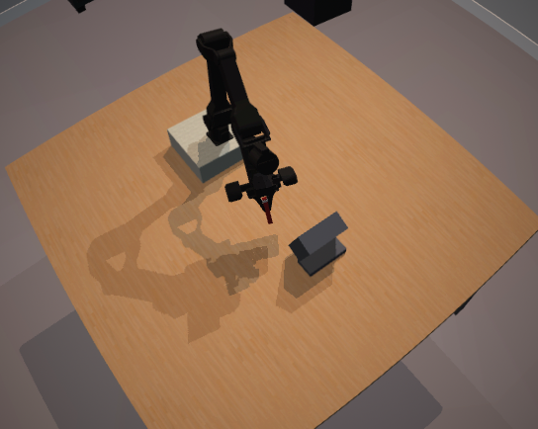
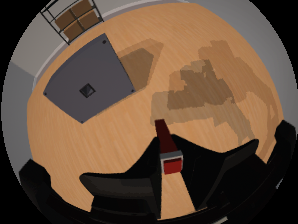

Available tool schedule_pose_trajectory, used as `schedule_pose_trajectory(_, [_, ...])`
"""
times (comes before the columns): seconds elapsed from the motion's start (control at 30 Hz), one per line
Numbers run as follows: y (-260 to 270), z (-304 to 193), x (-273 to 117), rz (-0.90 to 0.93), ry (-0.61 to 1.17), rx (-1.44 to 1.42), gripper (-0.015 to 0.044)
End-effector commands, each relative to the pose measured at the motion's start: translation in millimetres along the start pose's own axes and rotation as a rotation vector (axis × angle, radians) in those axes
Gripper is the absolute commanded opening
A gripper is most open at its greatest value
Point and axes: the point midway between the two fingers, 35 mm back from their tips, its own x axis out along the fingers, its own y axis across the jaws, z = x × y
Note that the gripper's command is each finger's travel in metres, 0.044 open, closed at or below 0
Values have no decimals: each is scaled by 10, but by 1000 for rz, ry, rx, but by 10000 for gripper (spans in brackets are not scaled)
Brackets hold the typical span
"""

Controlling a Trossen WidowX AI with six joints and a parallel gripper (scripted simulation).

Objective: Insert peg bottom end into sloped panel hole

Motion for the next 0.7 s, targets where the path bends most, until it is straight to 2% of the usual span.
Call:
schedule_pose_trajectory(0.0, [21, 0, -6, 4, -23, -19, 0])
schedule_pose_trajectory(0.67, [125, -43, -16, 36, -116, -74, 0])
